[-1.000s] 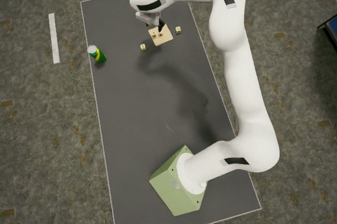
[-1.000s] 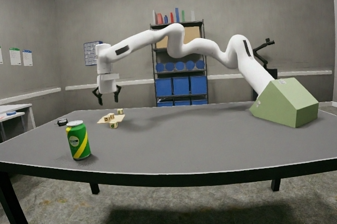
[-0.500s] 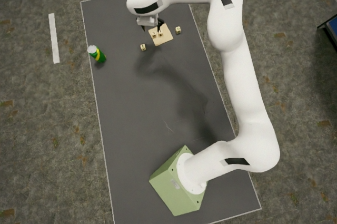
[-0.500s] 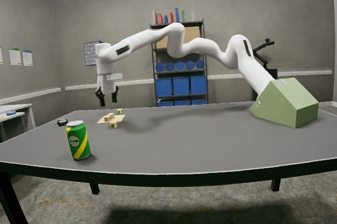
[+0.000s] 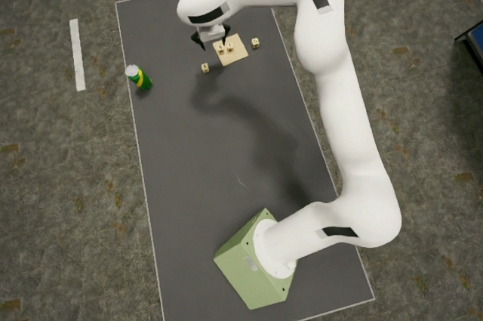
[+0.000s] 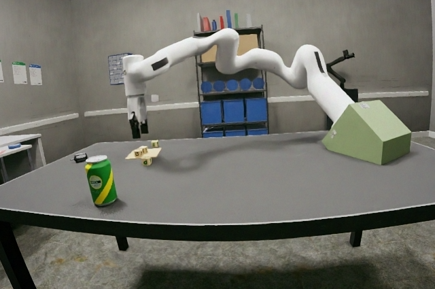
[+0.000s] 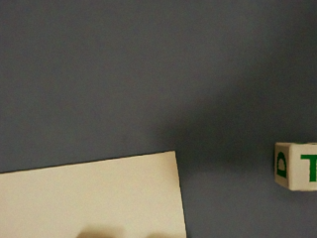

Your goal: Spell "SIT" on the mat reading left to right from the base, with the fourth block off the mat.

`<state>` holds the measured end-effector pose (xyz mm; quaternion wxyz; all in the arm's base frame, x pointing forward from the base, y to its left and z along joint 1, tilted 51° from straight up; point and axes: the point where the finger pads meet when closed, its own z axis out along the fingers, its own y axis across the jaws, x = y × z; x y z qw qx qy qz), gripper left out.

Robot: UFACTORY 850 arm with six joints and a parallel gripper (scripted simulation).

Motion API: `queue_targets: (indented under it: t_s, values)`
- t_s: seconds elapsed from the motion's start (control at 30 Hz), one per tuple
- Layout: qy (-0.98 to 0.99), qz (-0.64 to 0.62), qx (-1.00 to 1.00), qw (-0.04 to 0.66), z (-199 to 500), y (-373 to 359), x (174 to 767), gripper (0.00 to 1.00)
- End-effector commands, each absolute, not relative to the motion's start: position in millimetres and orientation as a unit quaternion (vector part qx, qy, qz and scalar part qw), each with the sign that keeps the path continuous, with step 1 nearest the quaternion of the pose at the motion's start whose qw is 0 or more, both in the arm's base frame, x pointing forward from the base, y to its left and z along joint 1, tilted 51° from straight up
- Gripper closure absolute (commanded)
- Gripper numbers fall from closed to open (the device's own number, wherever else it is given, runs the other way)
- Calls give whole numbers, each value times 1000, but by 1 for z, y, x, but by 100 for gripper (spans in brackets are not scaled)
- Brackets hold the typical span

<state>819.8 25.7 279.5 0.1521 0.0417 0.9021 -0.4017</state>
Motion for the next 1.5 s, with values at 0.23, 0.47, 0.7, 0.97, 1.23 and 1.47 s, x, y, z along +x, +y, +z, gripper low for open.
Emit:
queue_targets:
  t_s: [0.23,0.47,0.7,0.97,1.23,1.47]
  values:
    - [898,-419,-101,85,268,35,817,0]
    - [884,-426,-189,43,260,41,814,0]
    - [863,-428,-267,5,252,46,812,0]
    - [828,-426,-362,-43,243,52,809,0]
    - [784,-419,-449,-89,235,58,806,0]
    - [739,-409,-520,-127,227,63,803,0]
